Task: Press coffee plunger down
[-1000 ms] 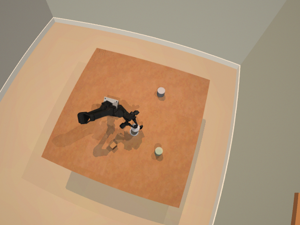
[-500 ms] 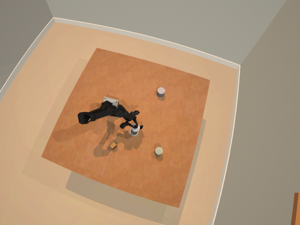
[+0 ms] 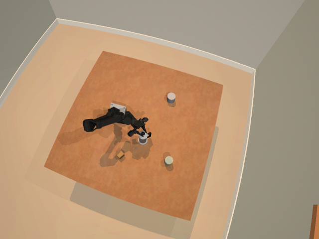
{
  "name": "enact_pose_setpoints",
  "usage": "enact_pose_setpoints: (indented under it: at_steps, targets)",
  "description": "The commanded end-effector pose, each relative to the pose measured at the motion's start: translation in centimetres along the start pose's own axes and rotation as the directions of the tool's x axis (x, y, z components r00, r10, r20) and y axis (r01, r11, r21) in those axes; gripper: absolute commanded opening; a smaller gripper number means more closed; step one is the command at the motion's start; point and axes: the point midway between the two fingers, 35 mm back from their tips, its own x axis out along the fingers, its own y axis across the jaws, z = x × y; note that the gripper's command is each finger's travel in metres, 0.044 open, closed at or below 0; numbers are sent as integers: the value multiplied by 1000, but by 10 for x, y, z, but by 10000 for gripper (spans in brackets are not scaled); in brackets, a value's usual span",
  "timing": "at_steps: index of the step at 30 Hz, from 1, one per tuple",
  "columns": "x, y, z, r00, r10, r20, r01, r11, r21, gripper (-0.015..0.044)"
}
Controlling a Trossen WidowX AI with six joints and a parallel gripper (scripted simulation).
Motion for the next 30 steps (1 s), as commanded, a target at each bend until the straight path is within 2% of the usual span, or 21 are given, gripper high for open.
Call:
enact_pose_setpoints:
  at_steps: [1,8,15,22,30]
  targets:
    - [0,1,0,1000,5,2,-5,1000,0,251]
    - [0,1,0,1000,5,2,-5,1000,0,435]
    - [-9,5,13,1000,12,-11,-12,1000,0,440]
    - [-53,-3,59,1000,8,-14,-9,1000,-20,440]
    - [-54,-4,59,1000,8,-13,-8,1000,-21,440]
